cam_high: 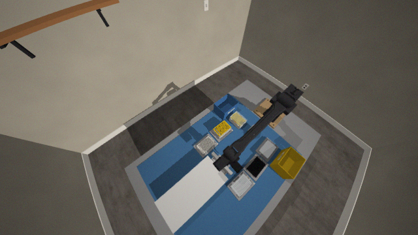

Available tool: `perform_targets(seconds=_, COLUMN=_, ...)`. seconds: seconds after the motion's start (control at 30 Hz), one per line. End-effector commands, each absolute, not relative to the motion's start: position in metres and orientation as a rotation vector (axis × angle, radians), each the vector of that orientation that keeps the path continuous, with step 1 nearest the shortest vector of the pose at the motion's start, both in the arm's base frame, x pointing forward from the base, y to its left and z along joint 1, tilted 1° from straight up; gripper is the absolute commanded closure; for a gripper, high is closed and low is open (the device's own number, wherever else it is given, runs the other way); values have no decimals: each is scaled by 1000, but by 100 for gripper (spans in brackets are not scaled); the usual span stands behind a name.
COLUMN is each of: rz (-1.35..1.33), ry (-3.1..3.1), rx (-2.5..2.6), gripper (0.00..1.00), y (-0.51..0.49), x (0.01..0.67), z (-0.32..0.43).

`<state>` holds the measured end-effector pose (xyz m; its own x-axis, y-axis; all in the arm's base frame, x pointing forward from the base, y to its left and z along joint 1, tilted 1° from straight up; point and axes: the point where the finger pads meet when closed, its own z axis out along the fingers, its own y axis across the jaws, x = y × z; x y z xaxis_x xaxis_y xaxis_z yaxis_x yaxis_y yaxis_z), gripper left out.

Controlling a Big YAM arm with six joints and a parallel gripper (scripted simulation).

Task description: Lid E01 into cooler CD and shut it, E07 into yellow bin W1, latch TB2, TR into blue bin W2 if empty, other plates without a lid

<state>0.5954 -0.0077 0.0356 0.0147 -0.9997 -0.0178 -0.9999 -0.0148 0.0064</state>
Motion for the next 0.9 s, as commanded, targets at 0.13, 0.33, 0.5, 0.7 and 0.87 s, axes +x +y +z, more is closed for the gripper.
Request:
perform_targets(seconds=0.13, rz=-2, ry=2188, rx=-2211, gripper=70, y=-1, x=611, z=28)
perform_targets(seconds=0.33, rz=21, ry=2199, rx=-2220, gripper=70, y=-2, x=597, z=21)
perform_targets(seconds=0.5, rz=-18, ry=2183, rx=-2201, gripper=70, y=-3, x=592, z=47)
perform_targets(seconds=0.7, rz=-21, ry=2182, rx=-2200, gripper=70, y=-3, x=587, z=47)
perform_targets(seconds=0.87, rz=-16, ry=2184, rx=-2202, gripper=70, y=-4, x=580, z=46)
